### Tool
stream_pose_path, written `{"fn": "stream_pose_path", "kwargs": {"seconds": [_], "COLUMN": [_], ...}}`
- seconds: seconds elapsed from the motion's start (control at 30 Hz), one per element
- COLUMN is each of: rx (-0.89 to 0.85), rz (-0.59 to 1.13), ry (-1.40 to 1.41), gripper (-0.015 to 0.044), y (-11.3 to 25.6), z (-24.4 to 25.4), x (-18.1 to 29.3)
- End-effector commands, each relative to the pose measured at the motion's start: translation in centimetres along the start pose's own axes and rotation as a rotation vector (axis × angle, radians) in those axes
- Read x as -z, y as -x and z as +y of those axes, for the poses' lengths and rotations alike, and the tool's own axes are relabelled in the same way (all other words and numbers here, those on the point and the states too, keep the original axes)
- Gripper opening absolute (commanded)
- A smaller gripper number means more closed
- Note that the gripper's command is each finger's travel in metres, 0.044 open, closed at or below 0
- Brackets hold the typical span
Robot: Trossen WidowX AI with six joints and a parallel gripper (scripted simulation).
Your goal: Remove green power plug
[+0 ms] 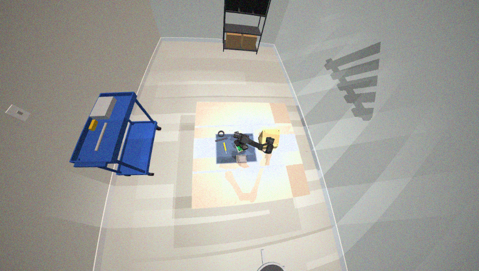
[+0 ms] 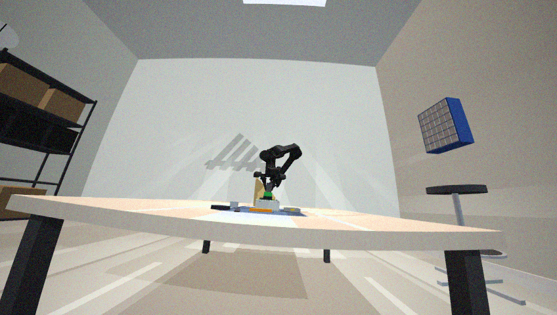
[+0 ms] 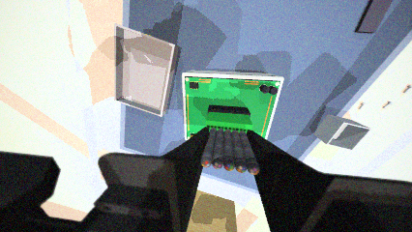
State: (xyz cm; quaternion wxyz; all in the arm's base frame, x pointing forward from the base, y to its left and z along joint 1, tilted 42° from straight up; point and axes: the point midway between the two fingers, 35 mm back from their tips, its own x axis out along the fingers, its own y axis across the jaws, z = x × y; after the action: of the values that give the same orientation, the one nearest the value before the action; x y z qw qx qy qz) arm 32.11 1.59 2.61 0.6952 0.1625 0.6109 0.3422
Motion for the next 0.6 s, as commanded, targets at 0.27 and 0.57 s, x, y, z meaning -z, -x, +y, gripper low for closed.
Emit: {"fn": "stream_pose_path", "kwargs": {"seconds": [0.27, 0.57], "rx": [0.008, 0.011], "rz": [0.001, 0.002], "ry": [-0.004, -0.004], "gripper": [0.0000, 0.0000], "y": [-0.07, 0.82], "z": [-0.19, -0.16], "x": [0.03, 0.03]}}
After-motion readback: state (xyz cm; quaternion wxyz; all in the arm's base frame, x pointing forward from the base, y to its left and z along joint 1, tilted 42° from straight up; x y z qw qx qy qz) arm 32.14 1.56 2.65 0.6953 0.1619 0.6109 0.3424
